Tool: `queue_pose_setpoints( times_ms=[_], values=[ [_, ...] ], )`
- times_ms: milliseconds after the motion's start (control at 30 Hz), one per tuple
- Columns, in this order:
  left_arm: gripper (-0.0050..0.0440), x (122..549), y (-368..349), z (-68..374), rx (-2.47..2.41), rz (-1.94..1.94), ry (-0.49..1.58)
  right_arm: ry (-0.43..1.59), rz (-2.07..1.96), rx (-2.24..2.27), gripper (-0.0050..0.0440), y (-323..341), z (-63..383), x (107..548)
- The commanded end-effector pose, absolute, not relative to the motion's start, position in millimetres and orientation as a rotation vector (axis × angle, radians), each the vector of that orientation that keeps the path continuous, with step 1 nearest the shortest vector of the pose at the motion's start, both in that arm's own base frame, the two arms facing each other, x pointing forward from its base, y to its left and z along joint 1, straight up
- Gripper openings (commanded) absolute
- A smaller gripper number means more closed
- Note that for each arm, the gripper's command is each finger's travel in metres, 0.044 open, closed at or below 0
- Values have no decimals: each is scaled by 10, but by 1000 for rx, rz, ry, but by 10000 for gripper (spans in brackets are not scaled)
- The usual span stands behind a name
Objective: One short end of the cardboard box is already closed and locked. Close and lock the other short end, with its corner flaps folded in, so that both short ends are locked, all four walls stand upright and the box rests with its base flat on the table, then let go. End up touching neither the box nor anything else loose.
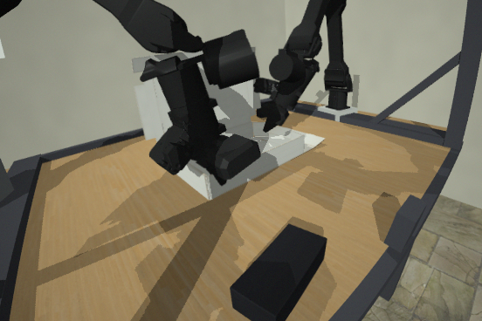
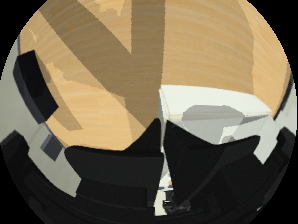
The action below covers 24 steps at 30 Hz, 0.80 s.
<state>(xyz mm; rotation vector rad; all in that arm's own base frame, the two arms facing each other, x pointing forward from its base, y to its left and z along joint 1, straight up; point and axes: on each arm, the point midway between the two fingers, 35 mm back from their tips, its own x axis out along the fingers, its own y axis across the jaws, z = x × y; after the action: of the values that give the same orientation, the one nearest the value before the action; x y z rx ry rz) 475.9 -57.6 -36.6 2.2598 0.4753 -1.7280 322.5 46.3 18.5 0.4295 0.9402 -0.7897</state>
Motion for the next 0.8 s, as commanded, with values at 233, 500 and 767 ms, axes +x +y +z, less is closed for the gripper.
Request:
queue_pose_setpoints(
  times_ms=[233,500,767],
  values=[
    [6,4823,-590,-226,2284,-1688,455,930,-878,529,0,511,263,3338],
    [6,4823,-590,-226,2284,-1688,455,930,-881,531,0,519,268,3355],
    [6,4823,-590,-226,2284,-1688,455,935,-965,599,0,528,271,3388]
  ],
)
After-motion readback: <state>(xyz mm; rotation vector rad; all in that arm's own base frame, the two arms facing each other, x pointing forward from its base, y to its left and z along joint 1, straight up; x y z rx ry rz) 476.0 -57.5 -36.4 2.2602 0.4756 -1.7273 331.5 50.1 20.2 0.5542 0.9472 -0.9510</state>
